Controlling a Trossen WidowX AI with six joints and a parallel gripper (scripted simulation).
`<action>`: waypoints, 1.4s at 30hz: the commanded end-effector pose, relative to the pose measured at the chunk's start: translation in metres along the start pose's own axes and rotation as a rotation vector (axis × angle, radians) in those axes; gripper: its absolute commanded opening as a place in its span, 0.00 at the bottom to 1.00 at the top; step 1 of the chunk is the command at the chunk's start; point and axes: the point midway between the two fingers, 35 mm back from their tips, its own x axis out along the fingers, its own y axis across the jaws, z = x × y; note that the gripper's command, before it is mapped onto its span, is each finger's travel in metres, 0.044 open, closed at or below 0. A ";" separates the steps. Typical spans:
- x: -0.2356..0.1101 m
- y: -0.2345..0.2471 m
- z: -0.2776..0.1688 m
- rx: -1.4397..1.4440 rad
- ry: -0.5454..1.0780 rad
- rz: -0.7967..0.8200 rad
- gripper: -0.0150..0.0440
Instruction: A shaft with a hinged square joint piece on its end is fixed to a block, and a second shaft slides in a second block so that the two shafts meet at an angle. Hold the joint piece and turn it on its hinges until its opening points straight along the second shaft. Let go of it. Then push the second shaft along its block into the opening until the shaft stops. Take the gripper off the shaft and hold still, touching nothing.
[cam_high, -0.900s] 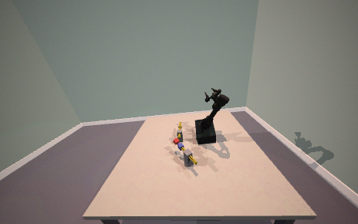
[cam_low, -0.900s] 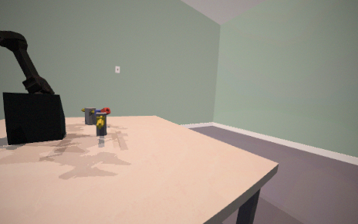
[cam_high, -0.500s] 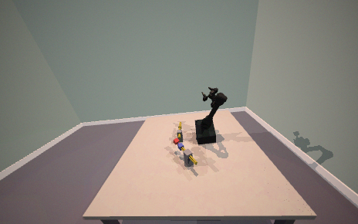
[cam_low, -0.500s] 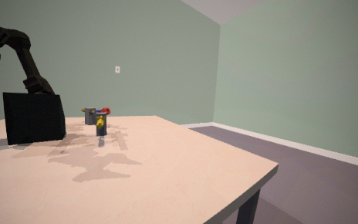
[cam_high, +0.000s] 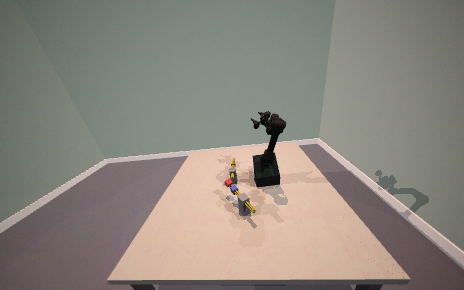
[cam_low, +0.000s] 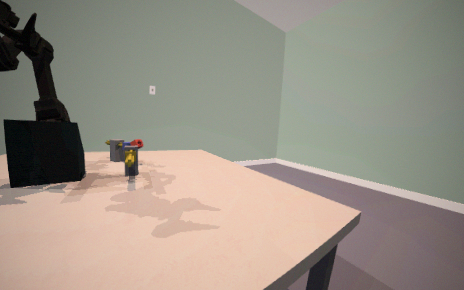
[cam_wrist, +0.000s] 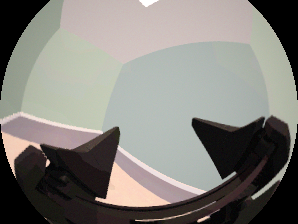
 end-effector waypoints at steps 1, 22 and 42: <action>0.027 0.022 0.006 0.010 0.036 0.076 1.00; 0.106 0.164 -0.010 0.181 0.396 0.432 1.00; 0.096 0.335 -0.030 0.095 0.876 0.741 1.00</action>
